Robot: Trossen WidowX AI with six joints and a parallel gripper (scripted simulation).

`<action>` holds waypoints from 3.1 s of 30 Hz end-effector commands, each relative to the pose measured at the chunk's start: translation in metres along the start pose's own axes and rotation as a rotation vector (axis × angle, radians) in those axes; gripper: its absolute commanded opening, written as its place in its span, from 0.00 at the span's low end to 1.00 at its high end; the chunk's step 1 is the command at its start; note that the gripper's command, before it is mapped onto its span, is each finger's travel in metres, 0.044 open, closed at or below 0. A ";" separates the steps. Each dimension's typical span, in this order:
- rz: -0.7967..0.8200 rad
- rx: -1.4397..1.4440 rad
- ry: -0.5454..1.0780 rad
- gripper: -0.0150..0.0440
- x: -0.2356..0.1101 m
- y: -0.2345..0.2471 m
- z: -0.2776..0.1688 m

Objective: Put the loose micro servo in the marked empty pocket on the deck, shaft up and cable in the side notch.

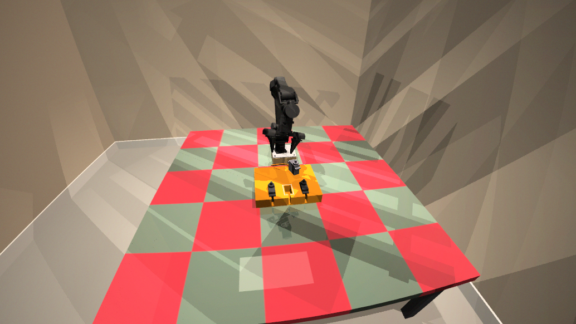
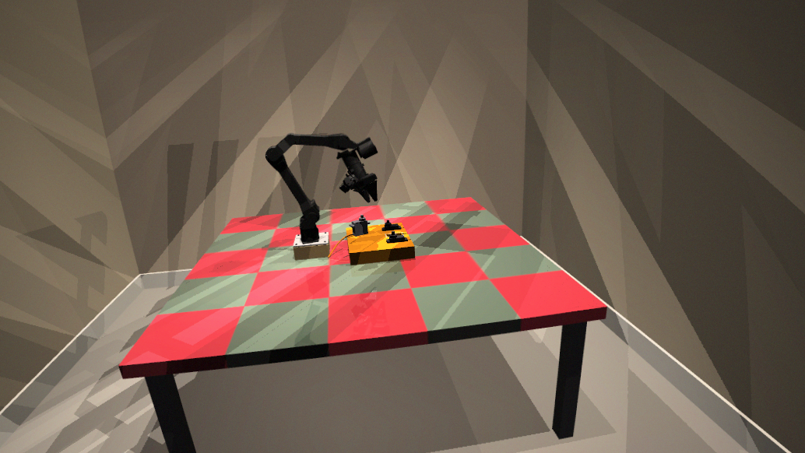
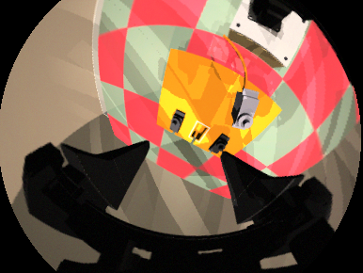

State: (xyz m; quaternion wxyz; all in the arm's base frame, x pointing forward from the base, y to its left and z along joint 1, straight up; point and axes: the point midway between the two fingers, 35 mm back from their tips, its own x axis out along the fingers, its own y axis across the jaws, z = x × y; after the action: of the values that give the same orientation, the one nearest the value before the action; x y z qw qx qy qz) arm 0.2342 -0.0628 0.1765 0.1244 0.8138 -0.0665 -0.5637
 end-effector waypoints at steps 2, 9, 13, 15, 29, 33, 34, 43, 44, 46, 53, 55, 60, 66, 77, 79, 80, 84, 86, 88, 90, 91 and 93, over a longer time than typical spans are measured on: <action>-0.143 -0.036 -0.125 1.00 0.013 -0.040 0.019; -0.284 -0.075 -0.291 1.00 0.018 -0.080 0.046; -0.296 -0.078 -0.308 1.00 0.018 -0.083 0.049; -0.296 -0.078 -0.308 1.00 0.018 -0.083 0.049; -0.296 -0.078 -0.308 1.00 0.042 -0.089 0.056; -0.296 -0.078 -0.308 1.00 0.045 -0.090 0.057; -0.296 -0.078 -0.308 1.00 0.047 -0.091 0.057; -0.296 -0.078 -0.308 1.00 0.059 -0.095 0.062; -0.296 -0.078 -0.308 1.00 0.060 -0.095 0.062; -0.296 -0.078 -0.308 0.96 0.060 -0.095 0.062; -0.296 -0.078 -0.308 0.64 0.060 -0.095 0.062; -0.296 -0.078 -0.308 0.56 0.060 -0.095 0.062; -0.296 -0.078 -0.308 0.40 0.060 -0.095 0.062; -0.296 -0.078 -0.308 0.25 0.056 -0.094 0.061; -0.295 -0.078 -0.308 0.25 0.032 -0.085 0.057; -0.295 -0.078 -0.308 0.25 0.032 -0.085 0.058; -0.295 -0.078 -0.308 0.25 0.031 -0.085 0.058; -0.295 -0.078 -0.308 0.25 0.031 -0.085 0.059; -0.295 -0.078 -0.308 0.25 0.032 -0.085 0.056; -0.295 -0.078 -0.308 0.25 0.034 -0.084 0.050; -0.295 -0.078 -0.307 0.25 0.037 -0.084 0.043; -0.295 -0.078 -0.307 0.25 0.038 -0.084 0.040; -0.295 -0.078 -0.306 0.25 0.040 -0.083 0.032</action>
State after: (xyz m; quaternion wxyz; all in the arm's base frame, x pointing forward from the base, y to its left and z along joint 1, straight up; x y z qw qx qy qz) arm 0.2014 0.0027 0.1037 0.0593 0.7102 0.0546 -0.6994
